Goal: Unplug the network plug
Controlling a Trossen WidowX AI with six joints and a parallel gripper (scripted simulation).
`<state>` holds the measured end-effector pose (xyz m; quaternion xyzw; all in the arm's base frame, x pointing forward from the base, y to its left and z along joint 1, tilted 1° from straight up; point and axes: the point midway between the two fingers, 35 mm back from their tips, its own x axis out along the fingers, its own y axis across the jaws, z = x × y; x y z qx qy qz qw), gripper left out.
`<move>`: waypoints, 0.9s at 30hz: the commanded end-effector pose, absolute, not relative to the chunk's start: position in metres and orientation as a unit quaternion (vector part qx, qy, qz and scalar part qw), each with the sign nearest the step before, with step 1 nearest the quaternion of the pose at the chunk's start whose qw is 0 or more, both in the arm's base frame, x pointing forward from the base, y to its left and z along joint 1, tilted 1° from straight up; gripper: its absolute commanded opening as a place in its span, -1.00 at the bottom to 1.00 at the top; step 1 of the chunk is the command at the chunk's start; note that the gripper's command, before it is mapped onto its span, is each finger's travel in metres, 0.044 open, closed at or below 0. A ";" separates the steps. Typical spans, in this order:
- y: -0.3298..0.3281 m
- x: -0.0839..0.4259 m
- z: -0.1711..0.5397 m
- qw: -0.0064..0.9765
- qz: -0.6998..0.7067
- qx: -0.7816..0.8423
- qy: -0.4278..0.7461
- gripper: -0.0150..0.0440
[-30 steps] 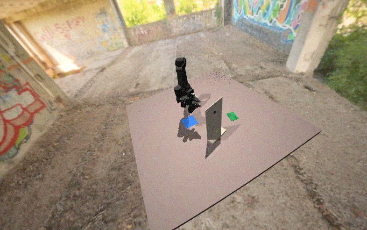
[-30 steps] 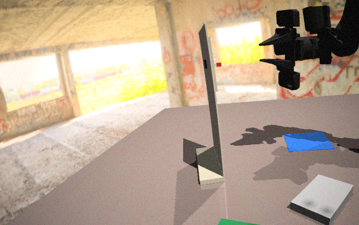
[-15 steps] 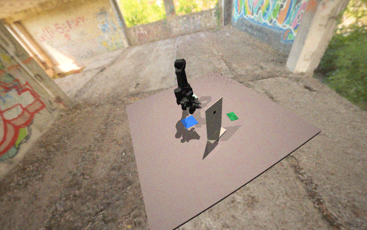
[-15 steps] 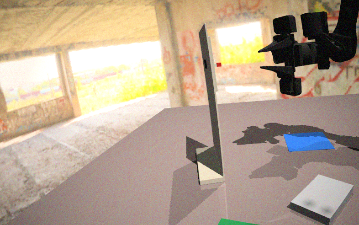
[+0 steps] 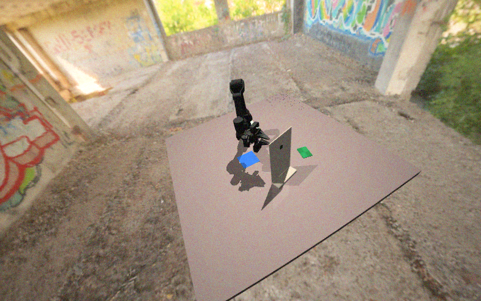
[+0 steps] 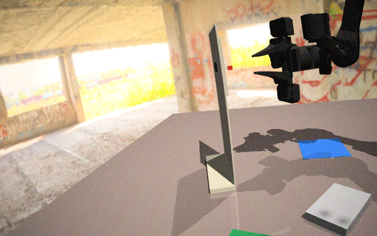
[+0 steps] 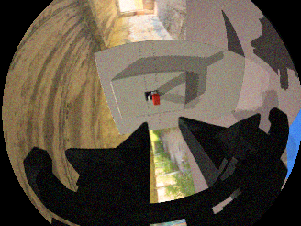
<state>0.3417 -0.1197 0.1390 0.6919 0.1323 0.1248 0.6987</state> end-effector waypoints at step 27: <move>-0.117 0.392 0.142 0.699 0.126 0.692 0.129 0.04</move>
